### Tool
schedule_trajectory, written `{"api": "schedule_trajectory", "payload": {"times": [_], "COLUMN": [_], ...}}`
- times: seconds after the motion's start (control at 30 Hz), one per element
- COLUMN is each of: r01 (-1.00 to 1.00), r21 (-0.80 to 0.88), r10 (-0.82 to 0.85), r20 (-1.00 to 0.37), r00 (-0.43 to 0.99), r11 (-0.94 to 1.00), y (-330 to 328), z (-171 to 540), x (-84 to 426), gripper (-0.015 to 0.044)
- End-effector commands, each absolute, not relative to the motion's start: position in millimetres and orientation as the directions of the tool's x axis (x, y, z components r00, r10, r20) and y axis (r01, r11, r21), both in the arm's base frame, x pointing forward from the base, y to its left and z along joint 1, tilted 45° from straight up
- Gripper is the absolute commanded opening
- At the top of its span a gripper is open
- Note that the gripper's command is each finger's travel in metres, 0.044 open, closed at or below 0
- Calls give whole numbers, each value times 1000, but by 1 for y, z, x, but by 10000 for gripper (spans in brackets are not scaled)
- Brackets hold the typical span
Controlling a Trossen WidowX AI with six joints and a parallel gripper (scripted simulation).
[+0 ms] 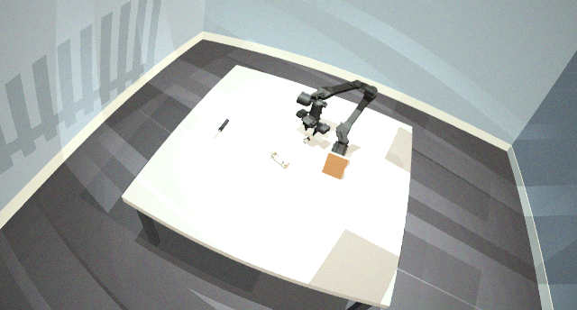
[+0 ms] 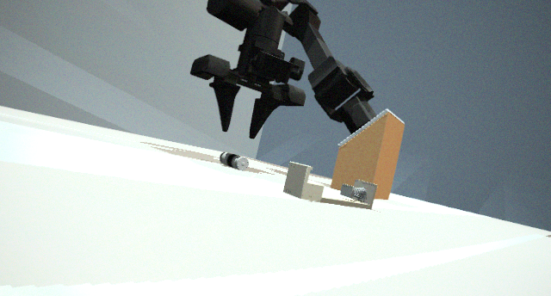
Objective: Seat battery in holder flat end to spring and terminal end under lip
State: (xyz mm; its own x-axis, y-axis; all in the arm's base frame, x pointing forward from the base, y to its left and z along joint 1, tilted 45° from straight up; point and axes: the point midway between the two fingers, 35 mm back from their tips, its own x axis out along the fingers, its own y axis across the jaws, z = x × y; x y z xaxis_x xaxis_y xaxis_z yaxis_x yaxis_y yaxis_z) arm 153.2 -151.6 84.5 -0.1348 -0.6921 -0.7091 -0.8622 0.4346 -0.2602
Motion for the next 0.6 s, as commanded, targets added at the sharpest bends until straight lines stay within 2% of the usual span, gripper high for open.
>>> {"api": "schedule_trajectory", "payload": {"times": [0.0, 0.57], "r01": [-865, -865], "r21": [-252, -252], "r10": [-690, -690], "r20": [-710, -710], "r00": [-140, -140], "r11": [434, 434], "y": [-155, -174], "z": [80, 61], "x": [151, 148], "gripper": [226, 226]}}
